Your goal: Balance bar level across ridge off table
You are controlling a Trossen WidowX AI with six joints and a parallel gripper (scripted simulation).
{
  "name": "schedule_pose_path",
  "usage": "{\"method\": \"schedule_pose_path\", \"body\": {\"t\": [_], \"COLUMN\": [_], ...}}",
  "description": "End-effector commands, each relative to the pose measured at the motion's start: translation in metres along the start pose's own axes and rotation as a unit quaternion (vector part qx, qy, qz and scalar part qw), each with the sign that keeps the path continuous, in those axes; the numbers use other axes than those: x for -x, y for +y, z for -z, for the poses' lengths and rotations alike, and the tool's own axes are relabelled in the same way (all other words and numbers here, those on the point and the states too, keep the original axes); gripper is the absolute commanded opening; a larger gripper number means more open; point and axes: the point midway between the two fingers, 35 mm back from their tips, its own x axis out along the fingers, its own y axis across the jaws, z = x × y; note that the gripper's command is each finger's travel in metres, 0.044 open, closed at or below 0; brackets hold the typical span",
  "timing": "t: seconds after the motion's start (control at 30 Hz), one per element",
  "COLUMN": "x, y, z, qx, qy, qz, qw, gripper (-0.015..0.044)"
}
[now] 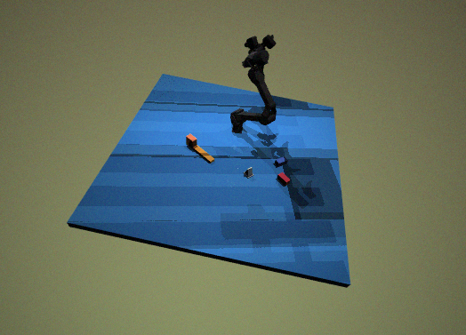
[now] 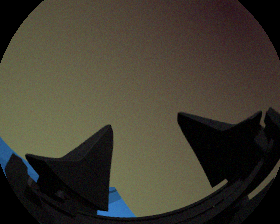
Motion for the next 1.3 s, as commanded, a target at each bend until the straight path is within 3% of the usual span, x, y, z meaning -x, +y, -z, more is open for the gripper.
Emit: {"method": "schedule_pose_path", "body": {"t": [0.0, 0.57, 0.9, 1.27], "x": [-0.003, 0.028, 0.067, 0.142], "y": [0.019, 0.106, 0.142, 0.192], "z": [-0.027, -0.134, -0.173, -0.212], "qx": [0.01, 0.118, 0.165, 0.224], "qy": [-0.05, -0.263, -0.37, -0.501], "qz": [-0.026, -0.148, -0.193, -0.256], "qw": [0.998, 0.946, 0.894, 0.796], "gripper": [0.0315, 0.0315, 0.0315, 0.0315]}}
